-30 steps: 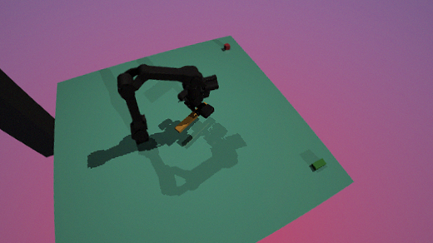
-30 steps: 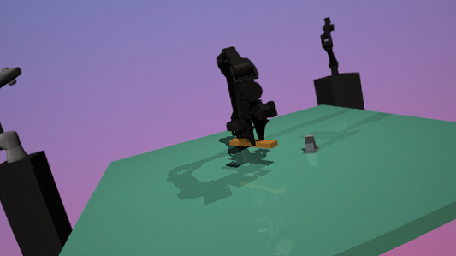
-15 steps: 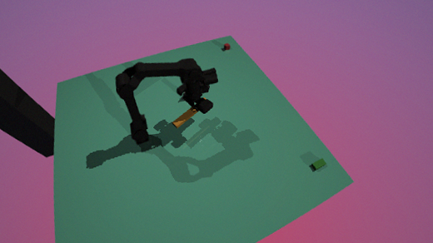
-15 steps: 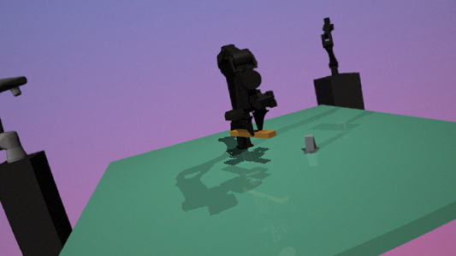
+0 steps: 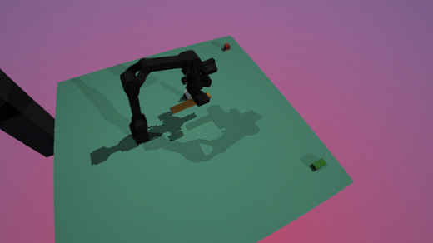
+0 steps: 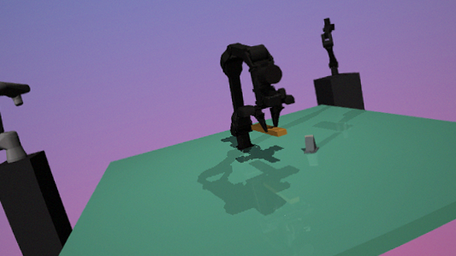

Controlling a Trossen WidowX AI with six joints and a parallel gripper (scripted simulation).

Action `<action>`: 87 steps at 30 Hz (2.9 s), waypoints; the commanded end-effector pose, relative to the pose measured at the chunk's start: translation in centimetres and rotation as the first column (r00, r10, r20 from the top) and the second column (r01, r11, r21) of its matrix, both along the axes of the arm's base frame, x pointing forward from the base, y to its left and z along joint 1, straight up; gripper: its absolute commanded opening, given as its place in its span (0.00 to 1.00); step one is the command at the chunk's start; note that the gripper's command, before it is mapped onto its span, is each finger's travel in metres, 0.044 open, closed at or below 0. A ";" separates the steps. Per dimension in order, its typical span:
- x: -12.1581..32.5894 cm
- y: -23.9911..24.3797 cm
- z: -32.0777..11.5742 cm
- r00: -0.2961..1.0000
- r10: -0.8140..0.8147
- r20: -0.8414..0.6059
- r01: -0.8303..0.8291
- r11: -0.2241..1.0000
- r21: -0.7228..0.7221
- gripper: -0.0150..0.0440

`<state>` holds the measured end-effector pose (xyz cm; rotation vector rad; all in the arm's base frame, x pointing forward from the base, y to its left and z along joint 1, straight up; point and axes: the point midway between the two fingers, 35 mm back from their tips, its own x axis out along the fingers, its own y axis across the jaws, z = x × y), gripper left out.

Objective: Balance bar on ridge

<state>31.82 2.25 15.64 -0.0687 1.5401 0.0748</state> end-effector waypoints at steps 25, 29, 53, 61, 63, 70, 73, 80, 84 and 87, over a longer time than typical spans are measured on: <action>1.5 9.9 0.3 0.796 -0.605 -0.012 0.605 0.796 0.022 0.25; 1.3 11.3 0.2 0.727 -0.686 -0.016 0.687 0.727 0.024 0.25; 1.0 12.1 -2.7 0.667 -0.745 -0.019 0.745 0.666 0.025 0.25; 0.9 12.0 -3.9 0.663 -0.748 -0.019 0.748 0.663 0.025 0.25; 0.8 12.0 -4.1 0.663 -0.749 -0.019 0.749 0.662 0.025 0.25; 0.8 12.0 -4.1 0.663 -0.749 -0.019 0.749 0.662 0.025 0.25; 0.8 12.0 -4.1 0.663 -0.749 -0.019 0.749 0.662 0.025 0.25; 0.8 12.0 -4.2 0.663 -0.749 -0.019 0.749 0.662 0.025 0.25; 0.8 12.0 -4.2 0.663 -0.749 -0.019 0.749 0.662 0.025 0.25; 0.8 12.0 -4.2 0.663 -0.749 -0.019 0.749 0.662 0.025 0.25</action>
